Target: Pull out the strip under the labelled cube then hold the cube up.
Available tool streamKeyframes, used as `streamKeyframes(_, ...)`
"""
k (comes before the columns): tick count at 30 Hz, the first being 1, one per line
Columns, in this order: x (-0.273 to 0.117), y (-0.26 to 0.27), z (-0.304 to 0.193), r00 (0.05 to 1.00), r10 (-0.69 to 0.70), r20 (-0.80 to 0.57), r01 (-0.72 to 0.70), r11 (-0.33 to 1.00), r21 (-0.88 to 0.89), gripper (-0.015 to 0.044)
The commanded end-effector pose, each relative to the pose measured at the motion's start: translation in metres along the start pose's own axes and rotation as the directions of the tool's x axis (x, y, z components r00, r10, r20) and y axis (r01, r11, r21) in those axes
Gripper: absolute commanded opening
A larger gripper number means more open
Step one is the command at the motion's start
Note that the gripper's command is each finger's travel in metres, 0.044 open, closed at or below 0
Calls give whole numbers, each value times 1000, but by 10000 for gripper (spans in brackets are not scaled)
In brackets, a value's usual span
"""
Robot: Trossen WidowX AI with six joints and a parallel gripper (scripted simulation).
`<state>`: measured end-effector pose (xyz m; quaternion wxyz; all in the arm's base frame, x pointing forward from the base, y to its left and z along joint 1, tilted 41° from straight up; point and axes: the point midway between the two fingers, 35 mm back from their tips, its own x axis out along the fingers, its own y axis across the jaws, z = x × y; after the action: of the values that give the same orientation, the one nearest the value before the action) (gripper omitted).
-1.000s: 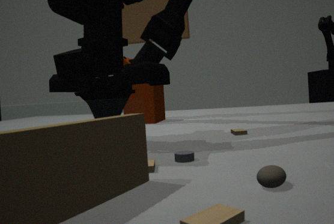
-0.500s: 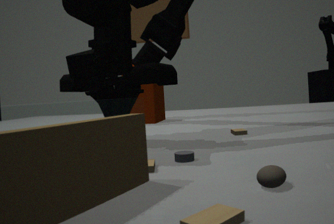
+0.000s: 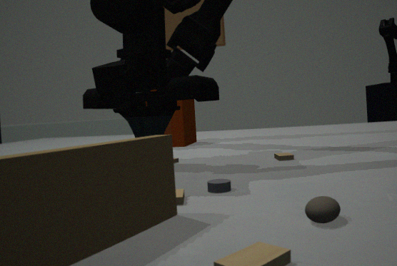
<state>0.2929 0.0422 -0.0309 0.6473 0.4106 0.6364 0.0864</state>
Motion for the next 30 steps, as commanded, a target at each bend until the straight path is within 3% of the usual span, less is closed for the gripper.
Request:
streamKeyframes(1,4,0,-14,1000,-2,-25,2,1000,7,0)
streamKeyframes(30,4,0,-57,1000,-2,-27,2,1000,9,0)
